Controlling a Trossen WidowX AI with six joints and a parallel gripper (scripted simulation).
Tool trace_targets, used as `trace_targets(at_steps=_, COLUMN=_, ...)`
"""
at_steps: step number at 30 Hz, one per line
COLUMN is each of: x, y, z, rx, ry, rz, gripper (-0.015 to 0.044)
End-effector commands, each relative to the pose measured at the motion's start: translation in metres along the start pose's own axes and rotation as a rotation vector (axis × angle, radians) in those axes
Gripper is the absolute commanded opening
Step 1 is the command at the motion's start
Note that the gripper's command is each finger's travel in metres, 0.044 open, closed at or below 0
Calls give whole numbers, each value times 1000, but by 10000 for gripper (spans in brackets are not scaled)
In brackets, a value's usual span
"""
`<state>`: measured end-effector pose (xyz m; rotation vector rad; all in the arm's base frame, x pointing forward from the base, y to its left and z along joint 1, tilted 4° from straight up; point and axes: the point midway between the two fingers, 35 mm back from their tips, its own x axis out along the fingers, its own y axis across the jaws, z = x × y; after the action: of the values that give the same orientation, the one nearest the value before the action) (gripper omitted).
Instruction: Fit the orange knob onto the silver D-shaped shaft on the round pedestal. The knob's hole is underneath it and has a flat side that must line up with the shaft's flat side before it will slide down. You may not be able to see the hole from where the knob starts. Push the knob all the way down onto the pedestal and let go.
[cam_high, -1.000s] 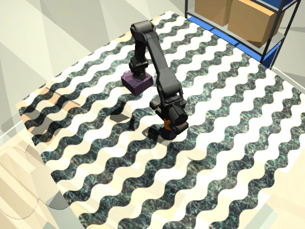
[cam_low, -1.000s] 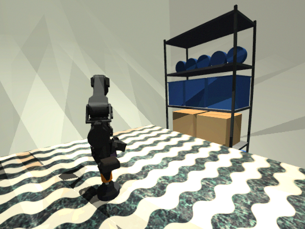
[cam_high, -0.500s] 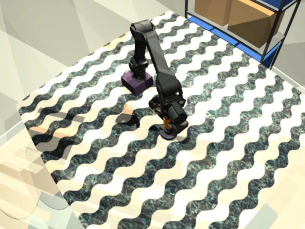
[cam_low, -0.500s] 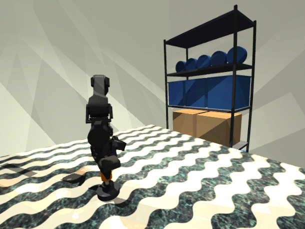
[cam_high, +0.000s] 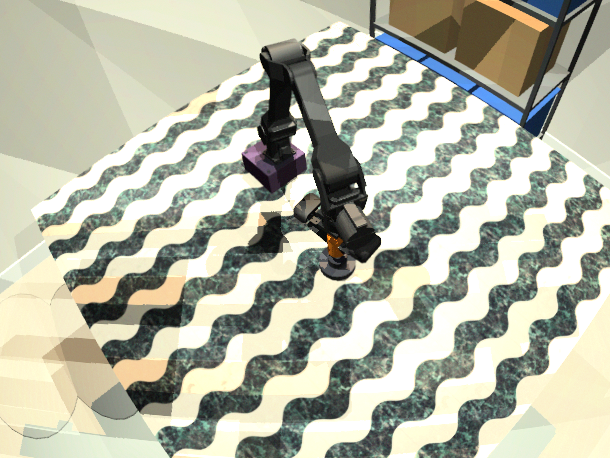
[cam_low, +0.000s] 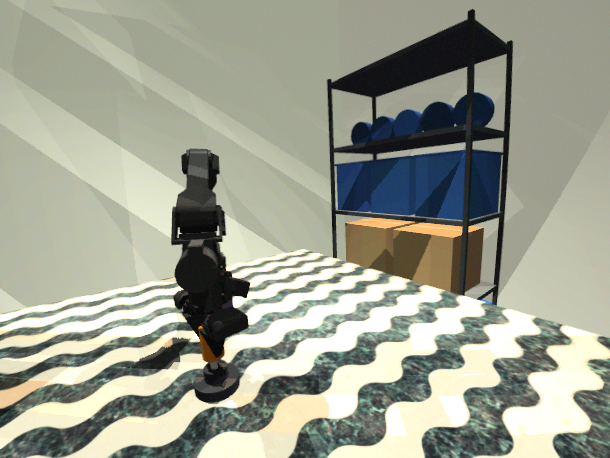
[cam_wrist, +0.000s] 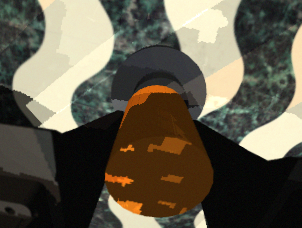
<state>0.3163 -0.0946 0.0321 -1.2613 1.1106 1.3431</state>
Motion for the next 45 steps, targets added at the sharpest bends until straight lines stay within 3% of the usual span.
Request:
trace_targets(at_steps=1, x=0, y=-4, z=-2, rx=-9, ry=4, rz=-4, gripper=0)
trace_targets(at_steps=33, x=0, y=2, z=1, rx=-9, ry=3, rz=-3, gripper=0)
trace_targets(at_steps=45, x=-2, y=2, z=1, rx=-218, ry=4, rz=-3, gripper=0)
